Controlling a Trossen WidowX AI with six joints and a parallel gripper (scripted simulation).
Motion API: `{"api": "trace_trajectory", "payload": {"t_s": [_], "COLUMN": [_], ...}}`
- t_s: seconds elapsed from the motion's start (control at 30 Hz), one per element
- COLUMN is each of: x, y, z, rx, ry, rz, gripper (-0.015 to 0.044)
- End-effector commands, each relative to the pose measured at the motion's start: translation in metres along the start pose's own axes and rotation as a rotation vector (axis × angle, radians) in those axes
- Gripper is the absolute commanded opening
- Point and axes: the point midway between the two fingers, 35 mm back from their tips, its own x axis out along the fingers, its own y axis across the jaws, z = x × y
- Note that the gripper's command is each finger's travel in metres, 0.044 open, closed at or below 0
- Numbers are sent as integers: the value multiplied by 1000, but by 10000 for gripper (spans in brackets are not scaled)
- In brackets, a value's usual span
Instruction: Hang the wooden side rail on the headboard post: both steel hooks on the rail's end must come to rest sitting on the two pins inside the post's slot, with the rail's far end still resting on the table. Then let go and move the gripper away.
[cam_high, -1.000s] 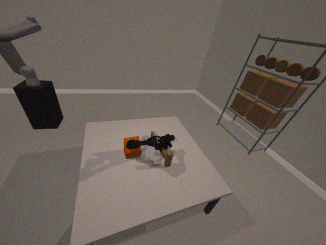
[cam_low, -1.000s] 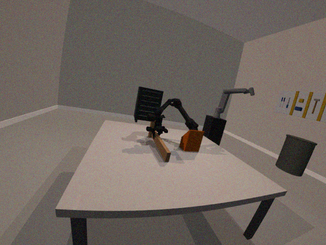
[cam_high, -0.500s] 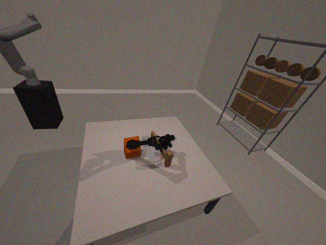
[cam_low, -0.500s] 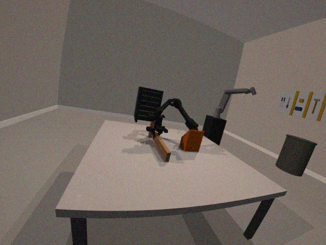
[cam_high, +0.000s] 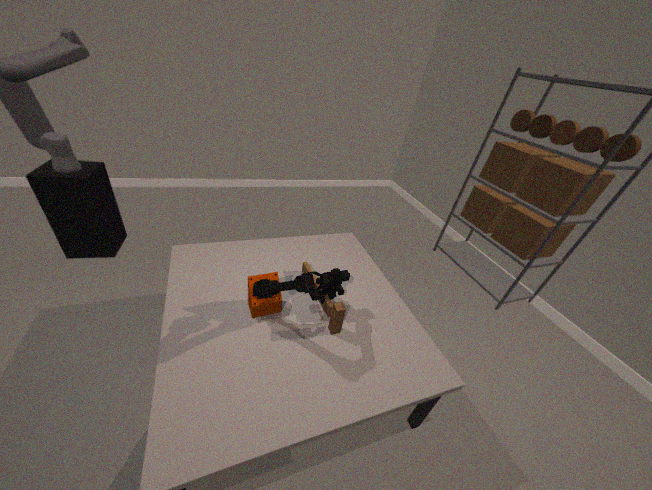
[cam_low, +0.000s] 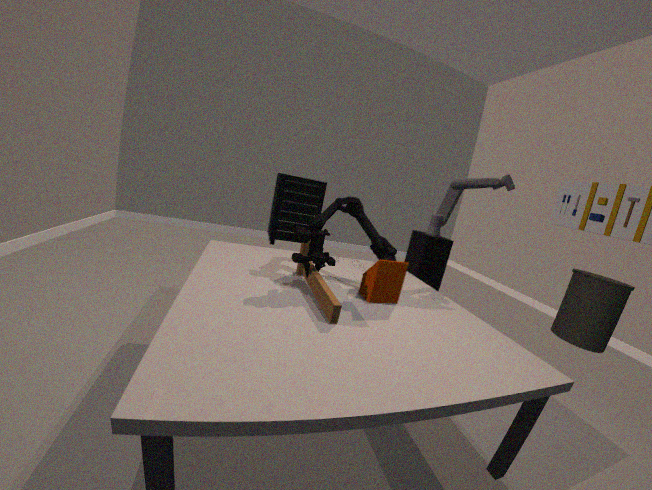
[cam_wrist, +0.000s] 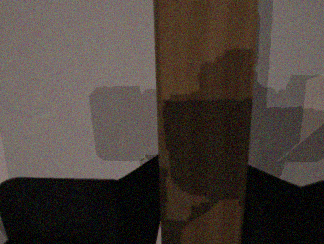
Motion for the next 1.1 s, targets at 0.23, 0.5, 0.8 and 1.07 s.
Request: {"api": "trace_trajectory", "payload": {"t_s": [0.23,0.5,0.8,1.07], "x": [-2,-3,-3,-2], "y": [-1,0,-1,-2], "z": [-2,-2,-4,-4], "rx": [5,5,5,5], "ry": [-3,-3,-3,-3], "rz": [-8,-8,-8,-8], "gripper": [0,0,0,0]}}
